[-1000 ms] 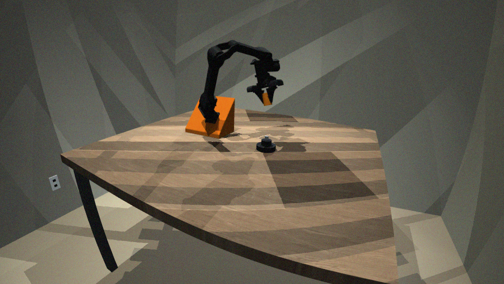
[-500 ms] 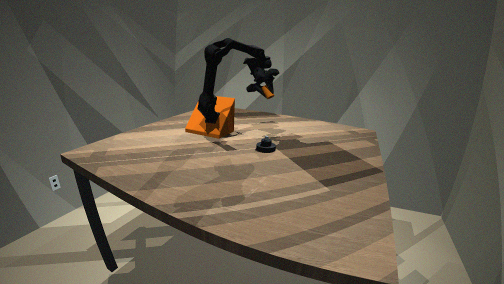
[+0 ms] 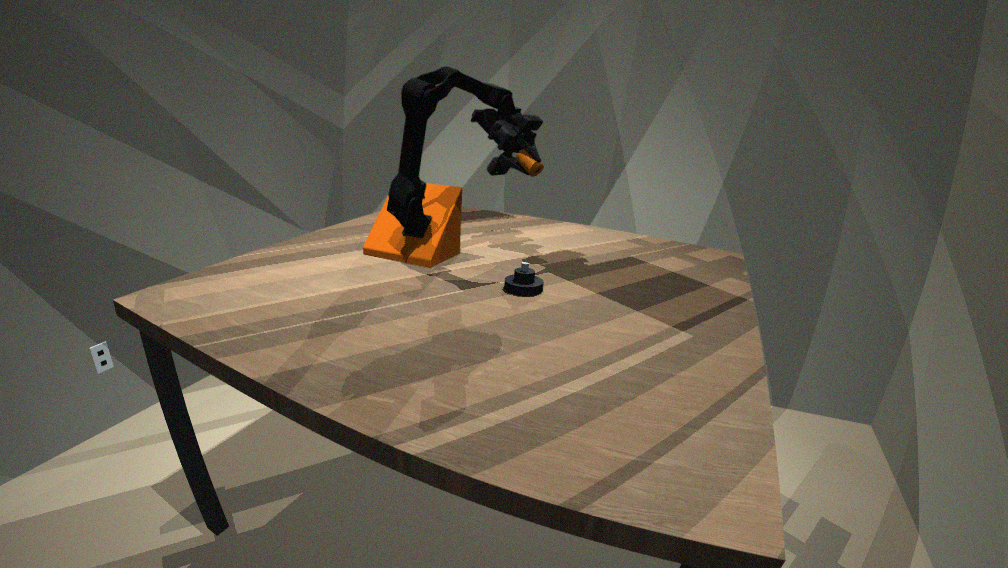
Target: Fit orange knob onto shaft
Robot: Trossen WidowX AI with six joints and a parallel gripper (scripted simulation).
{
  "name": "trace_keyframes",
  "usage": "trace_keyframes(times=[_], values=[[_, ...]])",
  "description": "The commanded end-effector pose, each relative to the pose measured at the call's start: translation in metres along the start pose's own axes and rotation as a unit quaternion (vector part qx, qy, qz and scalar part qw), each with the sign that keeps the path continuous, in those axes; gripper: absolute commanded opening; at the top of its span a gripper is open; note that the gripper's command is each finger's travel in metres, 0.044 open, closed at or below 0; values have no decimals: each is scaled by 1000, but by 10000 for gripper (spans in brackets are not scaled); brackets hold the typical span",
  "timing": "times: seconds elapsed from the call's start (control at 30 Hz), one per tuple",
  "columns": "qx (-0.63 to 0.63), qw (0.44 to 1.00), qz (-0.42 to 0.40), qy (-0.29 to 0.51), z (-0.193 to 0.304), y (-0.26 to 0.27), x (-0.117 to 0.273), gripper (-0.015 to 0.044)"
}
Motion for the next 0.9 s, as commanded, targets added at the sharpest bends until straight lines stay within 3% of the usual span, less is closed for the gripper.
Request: trace_keyframes(times=[0.0,0.43,0.87], values=[[-1,1000,15,-1,0,-1,2,0],[-1,997,76,-2,0,12,1,0],[1,998,59,0,0,11,0,0]])
Point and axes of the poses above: the point midway between the two fingers, 35 mm back from their tips, its own x axis back along the fingers, its own y axis across the jaws, z = x × y, the point moved 7 cm from there along x, back along the fingers, and after that the axes turned 1 degree about -x, right-handed, at the moved point
